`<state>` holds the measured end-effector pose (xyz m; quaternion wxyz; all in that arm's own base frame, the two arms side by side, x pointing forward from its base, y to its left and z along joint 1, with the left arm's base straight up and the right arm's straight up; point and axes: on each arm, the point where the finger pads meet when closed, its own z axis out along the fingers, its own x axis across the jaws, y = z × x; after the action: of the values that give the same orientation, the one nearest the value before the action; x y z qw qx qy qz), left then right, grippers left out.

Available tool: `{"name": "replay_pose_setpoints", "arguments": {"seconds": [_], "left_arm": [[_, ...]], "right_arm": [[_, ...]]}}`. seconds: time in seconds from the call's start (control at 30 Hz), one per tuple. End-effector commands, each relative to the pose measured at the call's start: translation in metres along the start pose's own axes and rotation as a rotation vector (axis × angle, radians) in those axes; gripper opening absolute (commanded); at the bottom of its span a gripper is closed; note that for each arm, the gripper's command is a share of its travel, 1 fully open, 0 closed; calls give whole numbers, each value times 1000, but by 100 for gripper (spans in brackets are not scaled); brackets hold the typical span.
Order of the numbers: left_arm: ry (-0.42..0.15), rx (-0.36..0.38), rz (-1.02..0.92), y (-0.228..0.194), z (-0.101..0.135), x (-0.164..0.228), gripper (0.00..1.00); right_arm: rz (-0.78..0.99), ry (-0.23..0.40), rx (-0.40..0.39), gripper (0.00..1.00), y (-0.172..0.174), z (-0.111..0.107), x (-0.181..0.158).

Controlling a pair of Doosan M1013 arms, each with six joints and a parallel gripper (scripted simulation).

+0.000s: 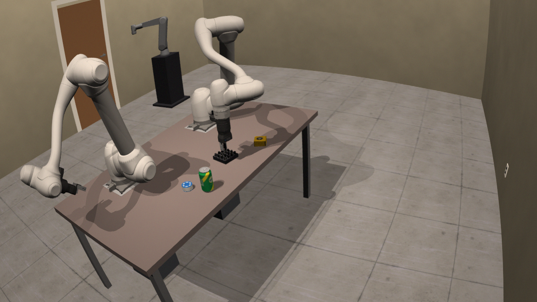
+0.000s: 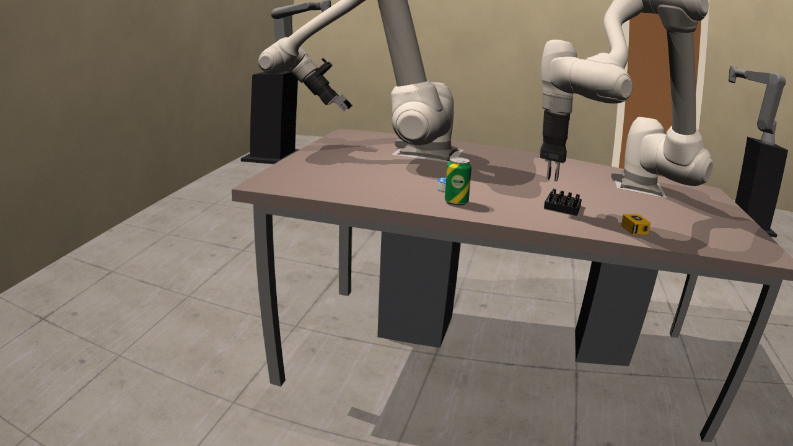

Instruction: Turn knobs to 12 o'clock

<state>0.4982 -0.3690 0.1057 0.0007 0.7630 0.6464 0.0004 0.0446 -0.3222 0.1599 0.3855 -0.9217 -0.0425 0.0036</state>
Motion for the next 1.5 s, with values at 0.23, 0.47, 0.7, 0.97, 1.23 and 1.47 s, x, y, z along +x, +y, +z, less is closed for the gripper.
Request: {"name": "replay_pose_setpoints", "arguments": {"seconds": [0.23, 0.47, 0.7, 0.97, 1.23, 1.47], "left_arm": [[-1, 3, 2, 0, -1, -1, 46], [-1, 3, 2, 0, -1, -1, 46], [-1, 3, 2, 0, -1, -1, 46], [-1, 2, 2, 0, 1, -1, 46], [-1, 1, 1, 0, 6, 0, 46], [0, 3, 1, -1, 14, 0, 46]], "right_arm": [[-5, 11, -7, 100, 1, 1, 1], [-5, 11, -7, 100, 1, 1, 1], [-5, 11, -7, 100, 1, 1, 1], [-5, 11, -7, 100, 1, 1, 1], [-5, 11, -7, 100, 1, 1, 1], [-5, 11, -7, 100, 1, 1, 1]]}}
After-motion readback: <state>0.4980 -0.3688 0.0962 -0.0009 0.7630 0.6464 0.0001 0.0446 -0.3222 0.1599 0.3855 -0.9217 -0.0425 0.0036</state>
